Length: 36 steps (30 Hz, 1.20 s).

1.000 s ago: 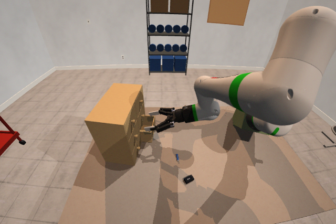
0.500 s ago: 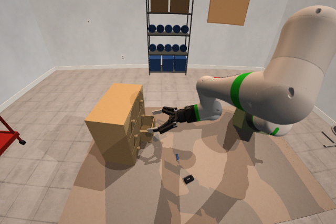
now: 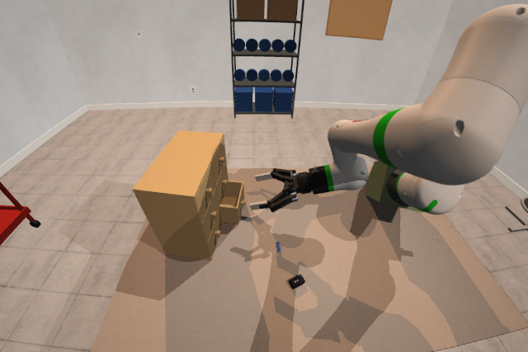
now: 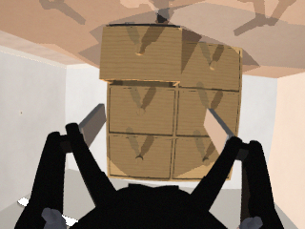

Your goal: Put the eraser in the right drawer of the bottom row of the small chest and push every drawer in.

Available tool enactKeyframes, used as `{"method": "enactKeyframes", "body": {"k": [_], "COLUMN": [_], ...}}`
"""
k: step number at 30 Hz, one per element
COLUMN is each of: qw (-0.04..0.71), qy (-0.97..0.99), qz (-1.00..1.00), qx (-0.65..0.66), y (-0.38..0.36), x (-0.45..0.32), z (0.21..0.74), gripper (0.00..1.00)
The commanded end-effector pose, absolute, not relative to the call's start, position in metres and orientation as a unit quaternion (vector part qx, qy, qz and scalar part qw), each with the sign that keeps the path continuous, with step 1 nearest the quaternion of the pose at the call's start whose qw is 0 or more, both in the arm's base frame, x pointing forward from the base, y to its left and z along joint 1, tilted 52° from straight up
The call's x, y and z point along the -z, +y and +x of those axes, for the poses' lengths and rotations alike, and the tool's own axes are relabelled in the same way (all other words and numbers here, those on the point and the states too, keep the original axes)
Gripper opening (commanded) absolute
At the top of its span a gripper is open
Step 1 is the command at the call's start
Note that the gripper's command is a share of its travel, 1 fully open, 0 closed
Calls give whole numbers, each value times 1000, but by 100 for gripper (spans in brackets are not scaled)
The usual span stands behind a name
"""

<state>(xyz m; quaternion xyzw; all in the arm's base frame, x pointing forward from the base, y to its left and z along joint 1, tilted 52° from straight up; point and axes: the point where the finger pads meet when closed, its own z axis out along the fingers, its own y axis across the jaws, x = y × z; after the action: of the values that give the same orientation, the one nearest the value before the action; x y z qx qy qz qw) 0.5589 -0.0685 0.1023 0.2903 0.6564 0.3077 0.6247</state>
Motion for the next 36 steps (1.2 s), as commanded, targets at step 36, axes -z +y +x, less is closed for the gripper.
{"method": "enactKeyframes", "body": {"k": [36], "qw": [625], "qy": [657], "qz": [289], "qx": [-308], "y": [-52], "x": [-87], "z": [463], "gripper": [100]}}
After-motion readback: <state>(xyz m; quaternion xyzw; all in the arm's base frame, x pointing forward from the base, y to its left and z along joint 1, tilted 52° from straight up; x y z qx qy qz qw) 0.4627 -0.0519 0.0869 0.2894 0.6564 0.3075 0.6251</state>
